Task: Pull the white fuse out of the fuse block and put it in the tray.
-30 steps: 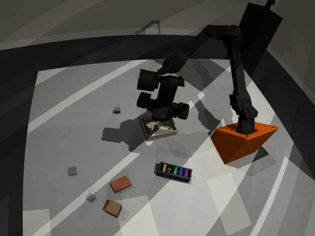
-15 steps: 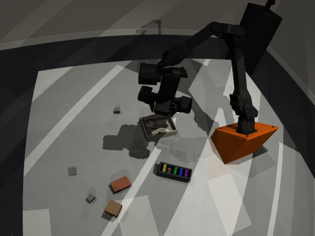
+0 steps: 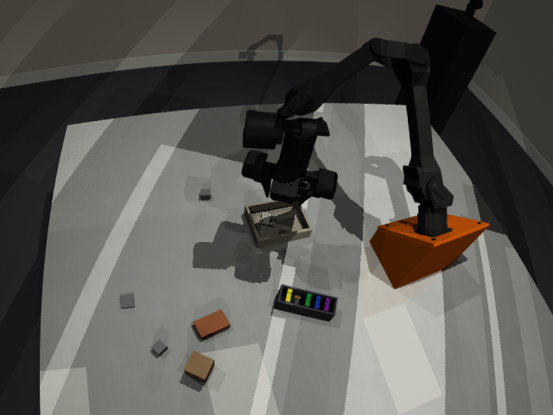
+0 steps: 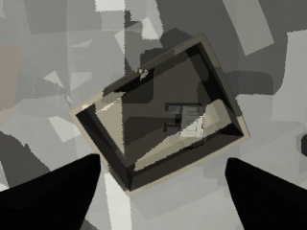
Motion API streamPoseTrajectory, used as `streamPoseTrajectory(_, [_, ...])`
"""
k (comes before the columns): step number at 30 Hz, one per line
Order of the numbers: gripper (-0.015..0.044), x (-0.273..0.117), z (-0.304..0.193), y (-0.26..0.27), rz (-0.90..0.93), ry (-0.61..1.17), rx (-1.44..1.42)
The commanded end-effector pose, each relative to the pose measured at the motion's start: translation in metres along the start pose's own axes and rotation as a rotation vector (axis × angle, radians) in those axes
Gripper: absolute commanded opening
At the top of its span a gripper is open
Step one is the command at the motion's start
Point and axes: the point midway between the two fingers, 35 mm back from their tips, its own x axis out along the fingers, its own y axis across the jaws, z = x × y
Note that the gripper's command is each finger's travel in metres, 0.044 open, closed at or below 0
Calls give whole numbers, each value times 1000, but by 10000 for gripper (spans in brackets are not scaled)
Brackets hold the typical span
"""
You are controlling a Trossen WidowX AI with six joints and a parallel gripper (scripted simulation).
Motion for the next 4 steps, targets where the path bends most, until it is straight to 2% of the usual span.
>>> streamPoseTrajectory(1, [330, 0, 0, 0, 0, 0, -1])
streamPoseTrajectory(4, [330, 0, 0, 0, 0, 0, -1])
